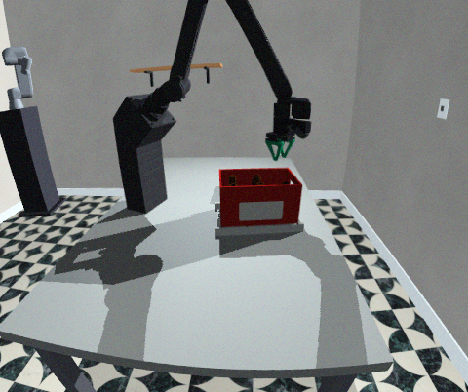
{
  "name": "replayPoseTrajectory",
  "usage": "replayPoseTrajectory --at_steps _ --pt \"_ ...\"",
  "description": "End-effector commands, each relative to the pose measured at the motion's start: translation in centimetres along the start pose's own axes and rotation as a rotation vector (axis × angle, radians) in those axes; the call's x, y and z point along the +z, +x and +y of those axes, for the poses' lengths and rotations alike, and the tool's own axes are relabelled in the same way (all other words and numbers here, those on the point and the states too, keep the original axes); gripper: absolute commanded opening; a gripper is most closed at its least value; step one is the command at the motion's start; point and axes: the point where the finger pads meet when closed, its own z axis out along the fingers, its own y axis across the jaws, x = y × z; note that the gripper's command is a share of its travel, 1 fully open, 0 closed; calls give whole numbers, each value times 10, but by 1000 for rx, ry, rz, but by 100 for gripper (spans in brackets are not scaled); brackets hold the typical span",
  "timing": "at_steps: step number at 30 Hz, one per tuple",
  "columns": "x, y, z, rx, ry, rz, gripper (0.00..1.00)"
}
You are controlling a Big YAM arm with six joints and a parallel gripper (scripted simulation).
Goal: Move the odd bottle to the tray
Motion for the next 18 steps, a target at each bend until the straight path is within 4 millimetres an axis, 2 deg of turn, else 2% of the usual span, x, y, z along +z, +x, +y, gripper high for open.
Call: replayPoseTrajectory --at_steps 1,11,18 --pt "-4 -10 7 14 -14 -20 61" --pt "-4 -9 7 14 -13 -20 61" --pt "4 -9 5 13 -8 -16 61"
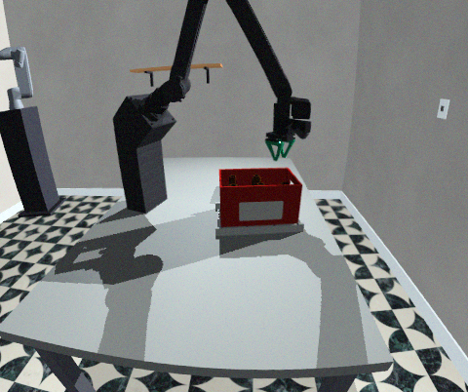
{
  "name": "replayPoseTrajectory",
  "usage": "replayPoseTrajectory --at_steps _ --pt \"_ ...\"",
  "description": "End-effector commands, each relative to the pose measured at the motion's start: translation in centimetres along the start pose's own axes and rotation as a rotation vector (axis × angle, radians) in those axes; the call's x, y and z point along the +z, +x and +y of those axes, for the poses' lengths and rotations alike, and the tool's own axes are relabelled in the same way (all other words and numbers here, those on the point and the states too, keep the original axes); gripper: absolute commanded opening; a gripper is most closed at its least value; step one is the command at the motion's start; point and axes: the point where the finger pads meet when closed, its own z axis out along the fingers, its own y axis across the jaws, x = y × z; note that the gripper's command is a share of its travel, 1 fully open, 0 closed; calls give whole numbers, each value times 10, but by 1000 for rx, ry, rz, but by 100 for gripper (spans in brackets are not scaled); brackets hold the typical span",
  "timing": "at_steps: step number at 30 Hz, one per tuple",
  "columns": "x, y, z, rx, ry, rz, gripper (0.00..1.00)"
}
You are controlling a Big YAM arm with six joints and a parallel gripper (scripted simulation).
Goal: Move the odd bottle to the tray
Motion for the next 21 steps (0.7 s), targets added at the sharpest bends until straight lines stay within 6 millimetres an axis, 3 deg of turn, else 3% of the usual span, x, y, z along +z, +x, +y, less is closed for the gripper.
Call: replayPoseTrajectory --at_steps 1,21 --pt "4 -9 5 14 -7 -17 61" --pt "23 -14 5 4 -9 -22 61"
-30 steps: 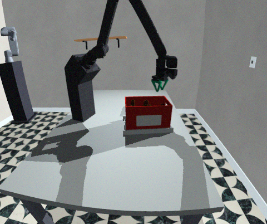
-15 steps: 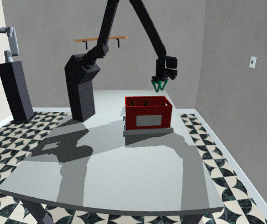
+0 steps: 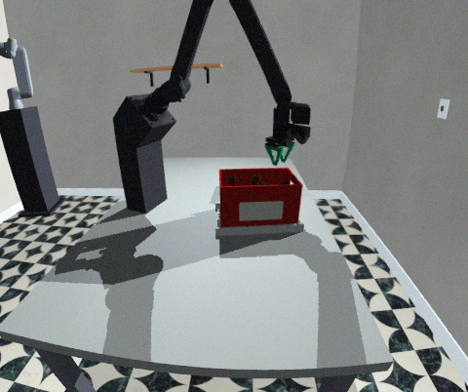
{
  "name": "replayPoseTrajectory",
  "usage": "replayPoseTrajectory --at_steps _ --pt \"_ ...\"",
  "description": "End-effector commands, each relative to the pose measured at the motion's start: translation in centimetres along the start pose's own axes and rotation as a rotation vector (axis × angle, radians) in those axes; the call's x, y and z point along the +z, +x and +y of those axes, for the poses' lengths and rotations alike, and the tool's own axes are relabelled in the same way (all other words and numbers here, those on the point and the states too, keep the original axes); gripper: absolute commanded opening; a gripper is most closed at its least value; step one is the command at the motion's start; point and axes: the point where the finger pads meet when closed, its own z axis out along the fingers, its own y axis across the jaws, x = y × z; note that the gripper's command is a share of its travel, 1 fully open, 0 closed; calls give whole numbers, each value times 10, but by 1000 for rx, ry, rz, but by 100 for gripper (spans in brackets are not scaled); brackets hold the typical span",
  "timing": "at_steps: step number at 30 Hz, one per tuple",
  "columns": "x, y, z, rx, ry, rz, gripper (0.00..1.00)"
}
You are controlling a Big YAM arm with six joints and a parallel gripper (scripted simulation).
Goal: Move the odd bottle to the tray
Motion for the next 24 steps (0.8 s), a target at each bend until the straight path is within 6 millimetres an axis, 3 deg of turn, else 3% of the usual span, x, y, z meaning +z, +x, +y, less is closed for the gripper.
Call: replayPoseTrajectory --at_steps 1,24 --pt "5 -15 6 1 -13 -24 61" --pt "28 -12 3 3 -8 -20 61"
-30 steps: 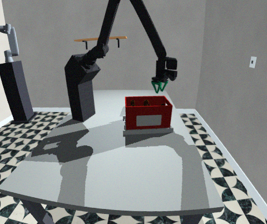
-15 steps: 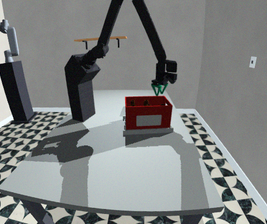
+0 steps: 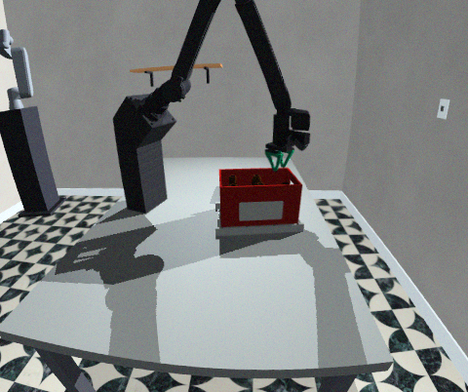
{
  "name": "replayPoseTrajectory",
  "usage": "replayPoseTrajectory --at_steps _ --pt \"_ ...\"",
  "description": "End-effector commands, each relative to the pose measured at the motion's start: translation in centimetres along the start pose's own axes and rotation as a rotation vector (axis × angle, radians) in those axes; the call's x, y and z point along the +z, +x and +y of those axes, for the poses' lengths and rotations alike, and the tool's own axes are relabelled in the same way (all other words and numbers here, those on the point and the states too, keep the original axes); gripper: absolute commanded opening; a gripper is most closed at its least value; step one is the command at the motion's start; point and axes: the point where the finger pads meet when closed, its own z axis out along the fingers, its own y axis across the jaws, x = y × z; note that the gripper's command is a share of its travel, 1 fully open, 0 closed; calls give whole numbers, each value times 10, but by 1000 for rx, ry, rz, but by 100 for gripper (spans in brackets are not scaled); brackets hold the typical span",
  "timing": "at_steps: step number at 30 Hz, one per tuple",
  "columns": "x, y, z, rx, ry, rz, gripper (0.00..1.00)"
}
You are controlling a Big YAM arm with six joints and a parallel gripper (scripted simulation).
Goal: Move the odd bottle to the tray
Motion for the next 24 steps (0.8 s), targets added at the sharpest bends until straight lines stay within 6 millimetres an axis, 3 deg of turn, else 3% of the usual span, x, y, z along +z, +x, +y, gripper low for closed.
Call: replayPoseTrajectory --at_steps 1,24 --pt "5 -13 3 3 -8 -20 61" --pt "5 -12 3 3 -10 -22 61"
